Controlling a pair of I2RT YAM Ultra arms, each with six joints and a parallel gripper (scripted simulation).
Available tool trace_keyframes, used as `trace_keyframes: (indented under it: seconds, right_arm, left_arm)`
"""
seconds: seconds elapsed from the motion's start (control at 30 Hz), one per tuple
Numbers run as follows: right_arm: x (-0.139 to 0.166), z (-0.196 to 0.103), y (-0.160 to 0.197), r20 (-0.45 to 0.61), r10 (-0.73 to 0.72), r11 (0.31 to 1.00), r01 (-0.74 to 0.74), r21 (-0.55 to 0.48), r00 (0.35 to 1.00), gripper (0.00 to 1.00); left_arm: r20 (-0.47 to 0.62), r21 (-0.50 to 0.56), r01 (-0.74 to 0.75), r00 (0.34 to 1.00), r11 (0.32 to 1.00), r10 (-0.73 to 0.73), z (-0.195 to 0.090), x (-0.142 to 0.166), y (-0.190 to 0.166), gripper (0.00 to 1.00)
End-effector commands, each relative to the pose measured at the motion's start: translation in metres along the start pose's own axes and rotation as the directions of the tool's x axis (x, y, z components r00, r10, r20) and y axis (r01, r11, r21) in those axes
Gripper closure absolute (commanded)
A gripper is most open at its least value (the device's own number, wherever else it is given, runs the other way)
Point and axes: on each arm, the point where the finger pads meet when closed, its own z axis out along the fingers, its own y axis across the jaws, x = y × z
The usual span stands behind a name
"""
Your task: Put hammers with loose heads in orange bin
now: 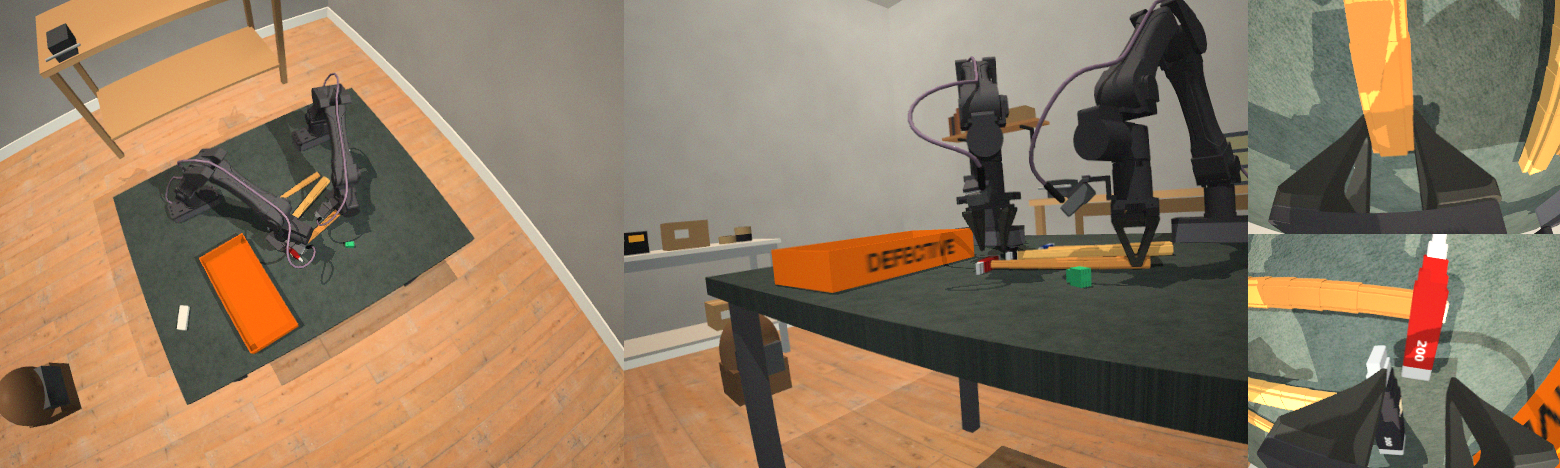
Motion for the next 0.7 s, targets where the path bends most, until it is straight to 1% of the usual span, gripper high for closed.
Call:
trace_keyframes:
  seconds: [0.0, 0.2, 0.53, 0.67]
  right_arm:
    - [-0.004, -0.004, 0.004, 0.012, 0.007, 1.0, -0.007, 0.005, 1.0, 0.59]
    - [-0.009, 0.005, 0.006, 0.024, 0.007, 1.0, -0.007, 0.001, 1.0, 0.59]
    - [-0.005, 0.019, 0.004, 0.013, 0.007, 1.0, -0.007, 0.005, 1.0, 0.59]
    - [-0.005, 0.019, 0.004, 0.013, 0.007, 1.0, -0.007, 0.005, 1.0, 0.59]
  left_arm:
    - [0.007, -0.016, 0.002, 1.0, 1.0, -0.002, -0.007, 0.003, 0.002, 0.79]
    - [0.007, -0.016, 0.002, 1.0, 1.0, -0.002, -0.007, 0.003, 0.002, 0.79]
    - [0.007, -0.016, 0.002, 1.0, 1.0, -0.002, -0.007, 0.003, 0.002, 0.79]
    - [0.007, -0.016, 0.002, 1.0, 1.0, -0.002, -0.007, 0.003, 0.002, 0.79]
